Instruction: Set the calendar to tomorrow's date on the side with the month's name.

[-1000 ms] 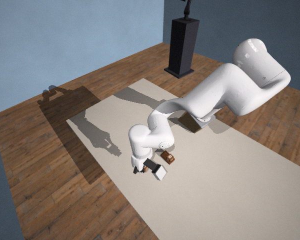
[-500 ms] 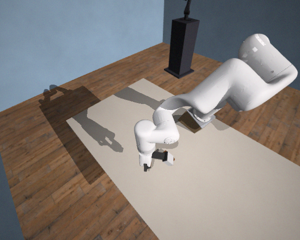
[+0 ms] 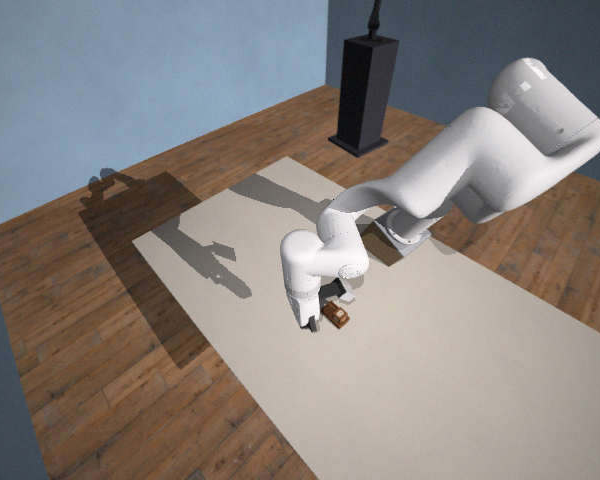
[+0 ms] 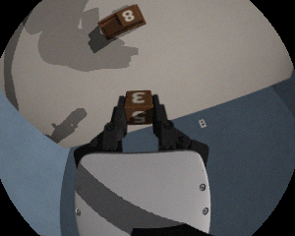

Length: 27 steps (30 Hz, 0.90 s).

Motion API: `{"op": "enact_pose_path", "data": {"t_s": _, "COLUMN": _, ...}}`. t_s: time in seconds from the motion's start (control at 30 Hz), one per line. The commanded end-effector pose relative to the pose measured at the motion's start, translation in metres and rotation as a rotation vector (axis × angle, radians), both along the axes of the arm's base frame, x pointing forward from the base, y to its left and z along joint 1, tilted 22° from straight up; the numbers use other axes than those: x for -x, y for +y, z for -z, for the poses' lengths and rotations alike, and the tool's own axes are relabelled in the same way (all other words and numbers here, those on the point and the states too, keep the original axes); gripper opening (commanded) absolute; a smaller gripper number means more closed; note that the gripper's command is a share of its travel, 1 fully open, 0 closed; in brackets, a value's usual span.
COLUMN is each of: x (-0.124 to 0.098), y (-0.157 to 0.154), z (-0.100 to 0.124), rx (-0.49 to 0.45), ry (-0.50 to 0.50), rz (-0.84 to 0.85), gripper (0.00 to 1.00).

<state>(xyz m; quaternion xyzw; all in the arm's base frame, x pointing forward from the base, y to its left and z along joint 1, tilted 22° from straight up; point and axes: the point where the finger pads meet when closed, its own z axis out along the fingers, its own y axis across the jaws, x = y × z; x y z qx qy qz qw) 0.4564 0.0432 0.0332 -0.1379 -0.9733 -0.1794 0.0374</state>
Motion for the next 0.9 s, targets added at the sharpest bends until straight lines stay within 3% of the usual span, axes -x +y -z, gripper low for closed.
{"op": "enact_pose_path", "data": {"t_s": 0.0, "x": 0.008, "y": -0.002, "z": -0.002, "rx": -0.016, "ry": -0.077, "rz": -0.156, "gripper": 0.29}}
{"op": "enact_pose_path", "data": {"t_s": 0.37, "x": 0.031, "y": -0.005, "z": -0.003, "rx": -0.022, "ry": -0.218, "rz": -0.514, "gripper": 0.29}}
{"op": "enact_pose_path", "data": {"t_s": 0.47, "x": 0.031, "y": -0.005, "z": -0.003, "rx": -0.022, "ry": -0.222, "rz": -0.524, "gripper": 0.29}}
{"op": "enact_pose_path", "data": {"t_s": 0.53, "x": 0.040, "y": -0.006, "z": -0.003, "rx": -0.024, "ry": -0.272, "rz": -0.654, "gripper": 0.29}}
{"op": "enact_pose_path", "data": {"t_s": 0.87, "x": 0.059, "y": -0.009, "z": -0.002, "rx": -0.028, "ry": -0.386, "rz": -0.946, "gripper": 0.29}}
